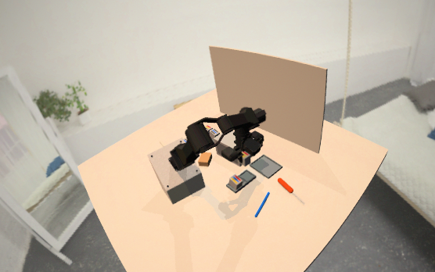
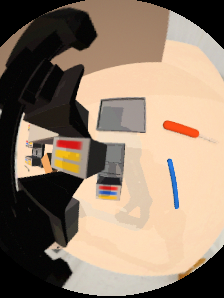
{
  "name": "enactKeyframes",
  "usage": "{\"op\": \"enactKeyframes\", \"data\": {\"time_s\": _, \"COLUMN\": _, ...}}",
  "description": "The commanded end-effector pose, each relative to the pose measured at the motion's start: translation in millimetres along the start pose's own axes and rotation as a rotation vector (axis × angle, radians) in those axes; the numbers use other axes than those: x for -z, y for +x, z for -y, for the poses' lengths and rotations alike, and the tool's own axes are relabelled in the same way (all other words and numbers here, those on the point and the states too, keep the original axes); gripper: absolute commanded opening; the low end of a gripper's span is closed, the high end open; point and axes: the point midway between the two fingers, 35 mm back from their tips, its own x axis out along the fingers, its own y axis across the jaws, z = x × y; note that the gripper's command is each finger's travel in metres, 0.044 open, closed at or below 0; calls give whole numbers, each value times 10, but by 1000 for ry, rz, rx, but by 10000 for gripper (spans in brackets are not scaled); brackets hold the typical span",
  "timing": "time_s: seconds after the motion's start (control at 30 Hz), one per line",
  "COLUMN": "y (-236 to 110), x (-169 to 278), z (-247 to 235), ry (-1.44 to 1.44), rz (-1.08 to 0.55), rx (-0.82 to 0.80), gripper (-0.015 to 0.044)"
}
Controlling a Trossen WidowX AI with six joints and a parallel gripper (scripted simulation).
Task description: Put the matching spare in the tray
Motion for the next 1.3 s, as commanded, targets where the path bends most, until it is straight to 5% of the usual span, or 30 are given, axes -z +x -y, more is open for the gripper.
{"op": "enactKeyframes", "data": {"time_s": 0.0, "y": -226, "x": -23, "z": -32, "ry": 11, "rz": -2, "rx": -14, "gripper": 0}}
{"op": "enactKeyframes", "data": {"time_s": 0.27, "y": -656, "x": -65, "z": 22, "ry": 16, "rz": 3, "rx": -17, "gripper": 0}}
{"op": "enactKeyframes", "data": {"time_s": 1.27, "y": -705, "x": -179, "z": -970, "ry": 21, "rz": 3, "rx": -21, "gripper": 0}}
